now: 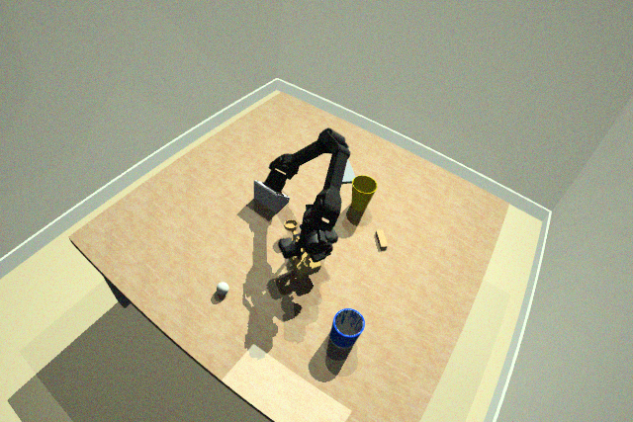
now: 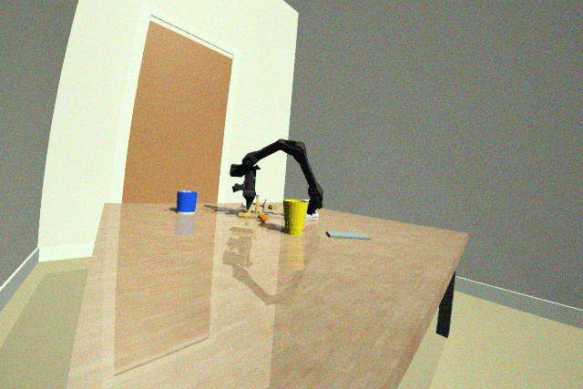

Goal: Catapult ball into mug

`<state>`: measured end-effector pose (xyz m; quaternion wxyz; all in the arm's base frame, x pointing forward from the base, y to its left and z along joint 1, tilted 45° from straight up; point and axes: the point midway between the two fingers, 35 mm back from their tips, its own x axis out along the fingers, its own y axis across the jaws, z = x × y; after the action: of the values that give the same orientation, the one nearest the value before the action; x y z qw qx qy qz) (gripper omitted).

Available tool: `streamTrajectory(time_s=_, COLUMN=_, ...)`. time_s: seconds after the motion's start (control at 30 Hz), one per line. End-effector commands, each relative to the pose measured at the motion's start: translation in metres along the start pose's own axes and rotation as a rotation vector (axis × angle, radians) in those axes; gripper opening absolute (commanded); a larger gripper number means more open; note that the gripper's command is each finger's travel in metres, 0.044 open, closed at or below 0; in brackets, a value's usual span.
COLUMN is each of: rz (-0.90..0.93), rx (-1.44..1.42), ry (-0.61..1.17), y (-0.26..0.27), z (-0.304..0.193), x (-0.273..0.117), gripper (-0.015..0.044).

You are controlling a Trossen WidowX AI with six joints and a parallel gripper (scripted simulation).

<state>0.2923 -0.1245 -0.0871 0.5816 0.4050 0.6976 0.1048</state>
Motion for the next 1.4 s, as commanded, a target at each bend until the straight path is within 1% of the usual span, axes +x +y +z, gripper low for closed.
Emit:
streamTrajectory(time_s=0.0, rz=0.0, rx=-0.001, ry=0.0, y=0.0, z=0.0, x=0.0, gripper=0.0341)
streamTrajectory(time_s=0.07, rz=0.0, rx=-0.001, ry=0.0, y=0.0, z=0.0, x=-0.003, gripper=0.0394)
streamTrajectory(time_s=0.13, rz=-0.002, rx=0.0, ry=-0.001, y=-0.001, z=0.003, x=-0.021, gripper=0.044)
streamTrajectory(time_s=0.3, rz=-0.004, rx=0.001, ry=-0.001, y=-0.001, z=0.001, x=-0.091, gripper=0.044)
streamTrajectory(time_s=0.37, rz=-0.004, rx=0.001, ry=-0.001, y=-0.001, z=0.0, x=-0.101, gripper=0.044)
streamTrajectory(time_s=0.4, rz=-0.004, rx=0.001, ry=-0.001, y=-0.001, z=0.0, x=-0.101, gripper=0.044)
streamTrajectory(time_s=0.43, rz=-0.004, rx=0.005, ry=-0.015, y=-0.002, z=0.005, x=-0.085, gripper=0.044)
streamTrajectory(time_s=0.67, rz=-0.001, rx=0.007, ry=-0.003, y=-0.001, z=-0.001, x=-0.094, gripper=0.044)
streamTrajectory(time_s=0.83, rz=0.001, rx=0.007, ry=-0.003, y=-0.001, z=-0.001, x=-0.051, gripper=0.044)
streamTrajectory(time_s=1.07, rz=0.001, rx=0.007, ry=-0.003, y=-0.001, z=-0.001, x=-0.047, gripper=0.044)
streamTrajectory(time_s=1.37, rz=0.001, rx=0.007, ry=-0.004, y=-0.001, z=0.0, x=-0.032, gripper=0.044)
